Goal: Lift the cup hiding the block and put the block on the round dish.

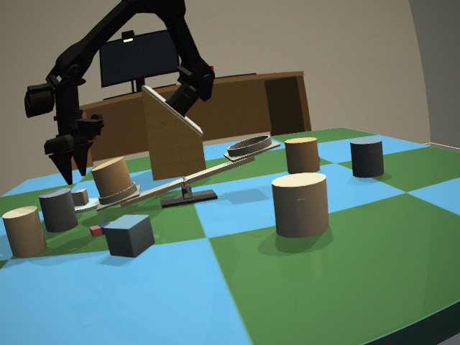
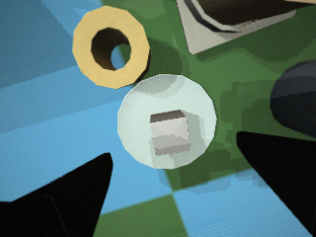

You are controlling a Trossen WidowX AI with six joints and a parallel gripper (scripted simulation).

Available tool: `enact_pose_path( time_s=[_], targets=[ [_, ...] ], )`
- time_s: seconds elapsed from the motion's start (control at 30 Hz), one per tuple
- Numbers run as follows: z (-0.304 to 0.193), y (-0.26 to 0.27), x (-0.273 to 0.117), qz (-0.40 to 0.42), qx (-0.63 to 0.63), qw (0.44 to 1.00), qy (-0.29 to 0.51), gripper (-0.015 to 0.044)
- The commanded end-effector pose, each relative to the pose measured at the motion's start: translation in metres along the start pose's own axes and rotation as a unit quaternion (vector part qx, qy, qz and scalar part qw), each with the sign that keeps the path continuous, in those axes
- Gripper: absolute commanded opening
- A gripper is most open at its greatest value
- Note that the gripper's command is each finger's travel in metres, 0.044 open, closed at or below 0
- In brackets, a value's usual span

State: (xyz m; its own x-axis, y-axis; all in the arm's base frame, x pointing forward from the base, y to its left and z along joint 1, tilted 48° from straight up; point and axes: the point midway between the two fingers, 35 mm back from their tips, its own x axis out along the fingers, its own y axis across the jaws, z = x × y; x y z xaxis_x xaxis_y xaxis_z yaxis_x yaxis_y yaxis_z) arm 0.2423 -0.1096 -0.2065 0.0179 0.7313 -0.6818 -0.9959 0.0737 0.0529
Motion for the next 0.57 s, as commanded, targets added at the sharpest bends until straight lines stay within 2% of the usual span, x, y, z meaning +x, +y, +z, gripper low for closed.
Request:
enact_pose_path(
  time_s=[0.0,0.1,0.23,0.53],
  targets=[
    [0.0,0.0,-0.016,0.001,-0.005,1.0,0.003,0.044],
    [0.0,0.0,-0.024,0.0,-0.004,1.0,0.003,0.044],
    [-0.001,0.001,-0.06,-0.006,-0.001,1.0,0.005,0.044],
    [-0.001,0.001,-0.062,-0.007,-0.001,1.0,0.005,0.044]
  ],
)
